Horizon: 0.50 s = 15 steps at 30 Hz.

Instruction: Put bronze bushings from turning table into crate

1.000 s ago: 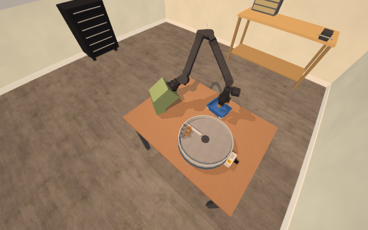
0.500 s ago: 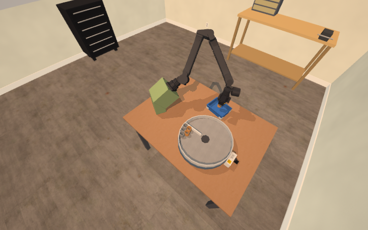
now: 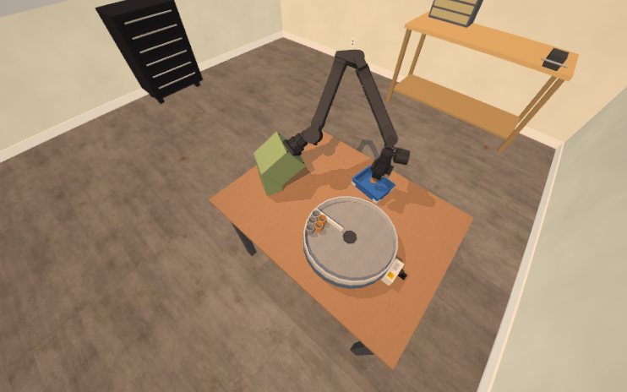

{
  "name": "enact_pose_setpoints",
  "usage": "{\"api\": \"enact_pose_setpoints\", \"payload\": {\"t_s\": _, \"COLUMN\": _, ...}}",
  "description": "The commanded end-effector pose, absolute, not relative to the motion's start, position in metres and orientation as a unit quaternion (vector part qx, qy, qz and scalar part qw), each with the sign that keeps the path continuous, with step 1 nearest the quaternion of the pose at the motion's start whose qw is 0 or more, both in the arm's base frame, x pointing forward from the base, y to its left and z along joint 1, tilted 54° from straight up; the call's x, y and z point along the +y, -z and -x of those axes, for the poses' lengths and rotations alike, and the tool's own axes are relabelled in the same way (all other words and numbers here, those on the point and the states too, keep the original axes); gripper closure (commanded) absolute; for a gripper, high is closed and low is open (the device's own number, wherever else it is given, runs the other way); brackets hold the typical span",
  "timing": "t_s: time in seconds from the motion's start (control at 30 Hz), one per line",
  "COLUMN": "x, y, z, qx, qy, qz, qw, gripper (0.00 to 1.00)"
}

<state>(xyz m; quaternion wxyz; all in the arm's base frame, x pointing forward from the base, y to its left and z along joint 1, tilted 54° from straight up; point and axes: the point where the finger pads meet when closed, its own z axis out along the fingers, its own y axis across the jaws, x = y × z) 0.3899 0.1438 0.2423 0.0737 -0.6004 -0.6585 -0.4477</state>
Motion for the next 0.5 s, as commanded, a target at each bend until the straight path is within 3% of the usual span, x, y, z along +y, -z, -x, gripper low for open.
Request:
{"api": "enact_pose_setpoints", "payload": {"t_s": 0.0, "x": 0.136, "y": -0.262, "z": -0.398, "qx": -0.655, "qy": 0.462, "qz": 0.595, "qw": 0.054, "gripper": 1.0}}
{"api": "enact_pose_setpoints", "payload": {"t_s": 0.47, "x": 0.149, "y": -0.246, "z": -0.396, "qx": -0.658, "qy": 0.454, "qz": 0.597, "qw": 0.069, "gripper": 1.0}}
